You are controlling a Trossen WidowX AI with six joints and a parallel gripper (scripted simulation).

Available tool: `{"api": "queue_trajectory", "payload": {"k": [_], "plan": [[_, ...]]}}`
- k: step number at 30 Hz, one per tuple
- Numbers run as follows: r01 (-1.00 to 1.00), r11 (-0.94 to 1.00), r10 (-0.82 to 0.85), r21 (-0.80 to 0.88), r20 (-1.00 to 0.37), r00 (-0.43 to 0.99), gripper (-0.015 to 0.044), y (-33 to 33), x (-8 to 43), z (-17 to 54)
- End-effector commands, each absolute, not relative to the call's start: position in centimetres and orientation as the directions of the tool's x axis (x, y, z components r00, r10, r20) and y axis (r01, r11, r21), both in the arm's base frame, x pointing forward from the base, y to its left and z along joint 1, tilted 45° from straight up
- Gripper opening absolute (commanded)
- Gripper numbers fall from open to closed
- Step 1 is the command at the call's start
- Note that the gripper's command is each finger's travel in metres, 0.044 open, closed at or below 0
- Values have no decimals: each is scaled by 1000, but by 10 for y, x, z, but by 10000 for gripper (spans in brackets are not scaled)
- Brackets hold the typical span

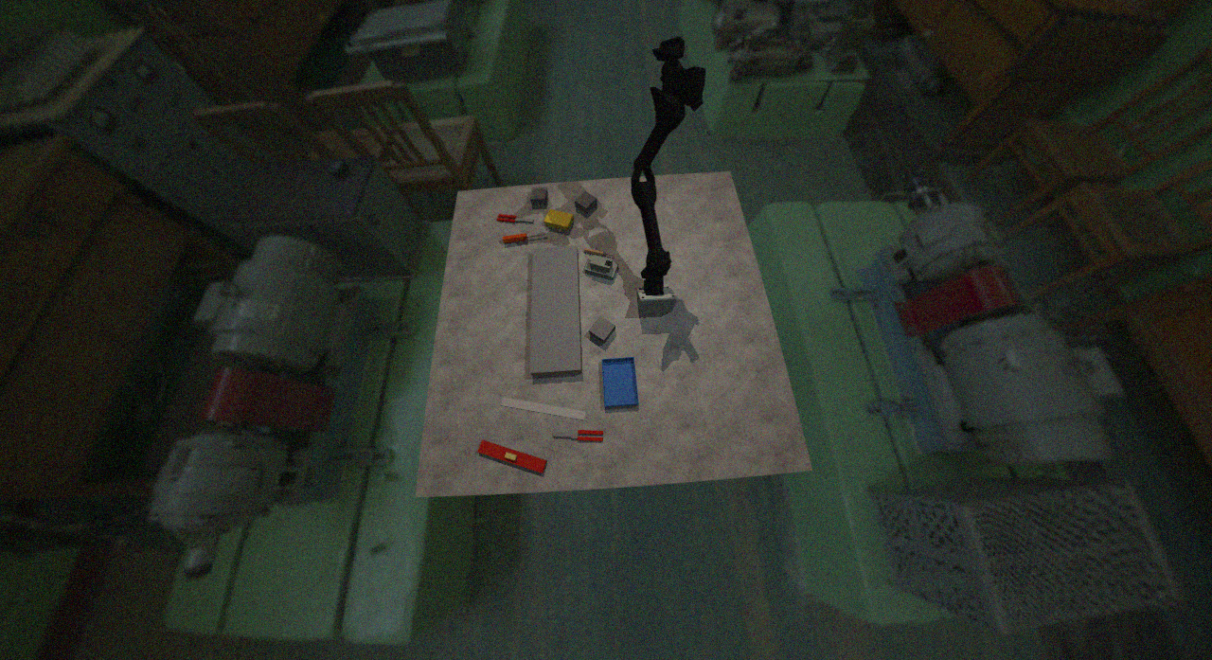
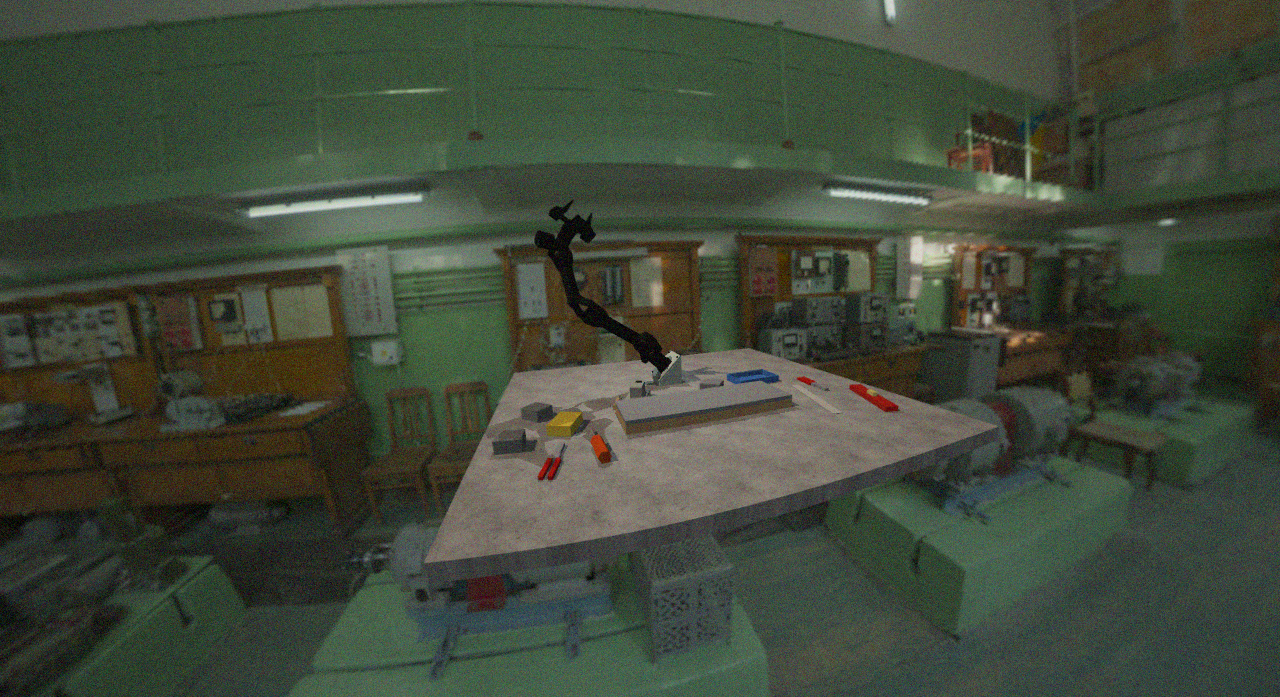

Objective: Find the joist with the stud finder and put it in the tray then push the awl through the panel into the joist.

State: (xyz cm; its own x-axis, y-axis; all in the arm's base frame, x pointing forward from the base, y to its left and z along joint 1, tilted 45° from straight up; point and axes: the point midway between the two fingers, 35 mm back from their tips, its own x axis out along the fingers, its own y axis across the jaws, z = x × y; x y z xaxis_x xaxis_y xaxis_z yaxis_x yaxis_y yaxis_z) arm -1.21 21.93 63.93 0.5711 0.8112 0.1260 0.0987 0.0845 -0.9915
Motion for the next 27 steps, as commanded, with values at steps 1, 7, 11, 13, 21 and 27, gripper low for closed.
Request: {"api": "queue_trajectory", "payload": {"k": [1,7,11,13,21,27], "plan": [[103,84,809,-991,129,573,426,220,-12,639],[124,78,745,-989,141,652,440,243,8,620],[90,78,690,-993,118,714,440,257,28,598],[62,80,647,-995,99,756,440,265,44,581],[-68,120,438,-990,-9,899,440,271,123,504],[-166,205,234,-965,-116,965,440,244,186,438]]}}
